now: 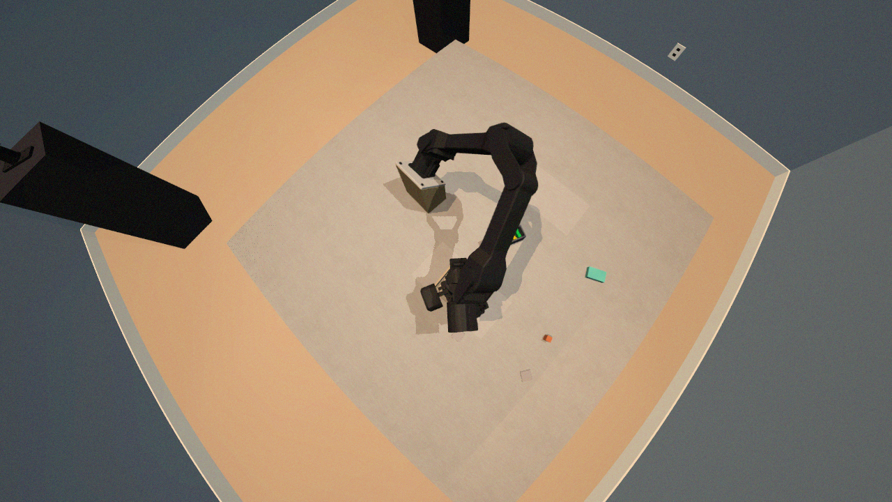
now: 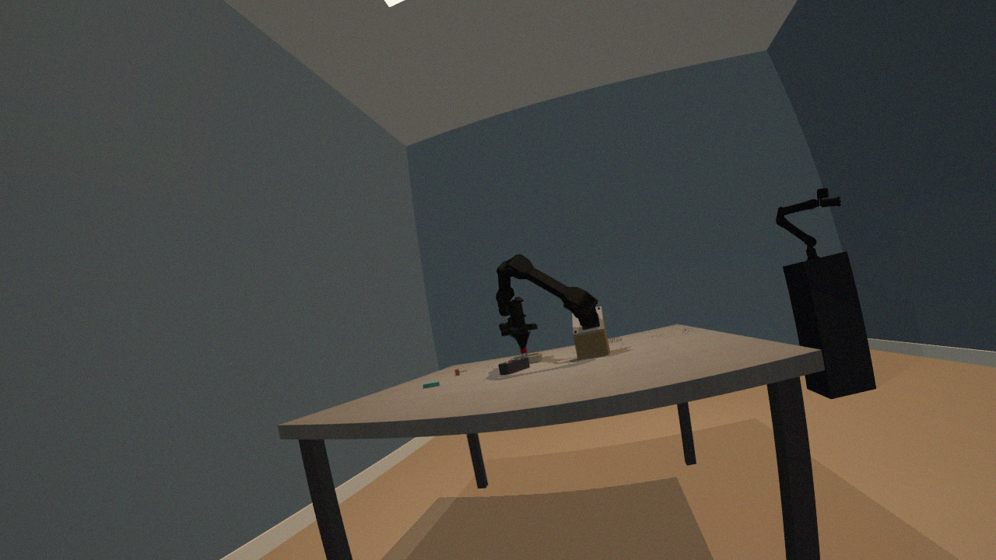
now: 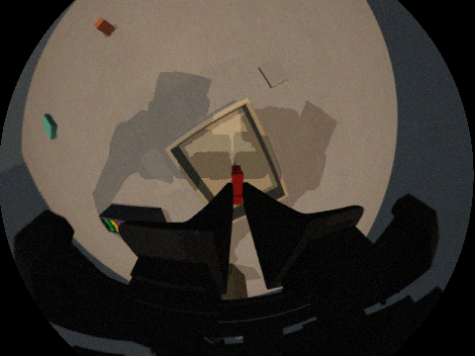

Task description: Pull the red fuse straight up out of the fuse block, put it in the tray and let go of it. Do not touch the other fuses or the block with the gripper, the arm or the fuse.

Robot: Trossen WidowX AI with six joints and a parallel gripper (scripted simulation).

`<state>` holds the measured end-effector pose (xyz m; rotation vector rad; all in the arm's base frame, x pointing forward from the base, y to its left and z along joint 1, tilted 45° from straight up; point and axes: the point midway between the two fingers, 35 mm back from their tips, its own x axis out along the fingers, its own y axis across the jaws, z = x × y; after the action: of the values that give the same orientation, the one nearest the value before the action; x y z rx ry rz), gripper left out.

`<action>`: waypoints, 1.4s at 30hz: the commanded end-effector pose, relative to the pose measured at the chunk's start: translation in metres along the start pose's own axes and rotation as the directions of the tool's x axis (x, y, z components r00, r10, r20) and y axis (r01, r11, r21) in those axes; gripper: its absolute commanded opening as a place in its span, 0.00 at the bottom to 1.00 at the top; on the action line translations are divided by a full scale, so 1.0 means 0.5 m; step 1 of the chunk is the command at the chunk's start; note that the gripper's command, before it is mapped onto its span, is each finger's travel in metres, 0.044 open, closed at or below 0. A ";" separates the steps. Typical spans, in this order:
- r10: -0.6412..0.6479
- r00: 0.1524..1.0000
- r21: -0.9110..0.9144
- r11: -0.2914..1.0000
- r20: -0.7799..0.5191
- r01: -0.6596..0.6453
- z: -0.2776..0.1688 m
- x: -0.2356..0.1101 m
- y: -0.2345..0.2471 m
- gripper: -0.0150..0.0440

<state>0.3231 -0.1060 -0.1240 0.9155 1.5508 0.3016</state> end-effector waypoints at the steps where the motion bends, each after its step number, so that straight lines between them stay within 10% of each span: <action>1: 0.007 1.000 0.008 1.000 -0.009 -0.007 -0.005 0.015 0.001 0.25; 4: 0.007 1.000 0.008 1.000 -0.009 -0.007 -0.005 0.015 0.001 0.25; 17: 0.001 1.000 0.002 1.000 -0.004 -0.001 -0.002 0.002 0.000 0.81; 42: 0.009 1.000 0.013 1.000 -0.002 -0.009 -0.002 -0.068 -0.001 0.81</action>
<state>0.3198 -0.1294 -0.0998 0.9329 1.5530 0.2990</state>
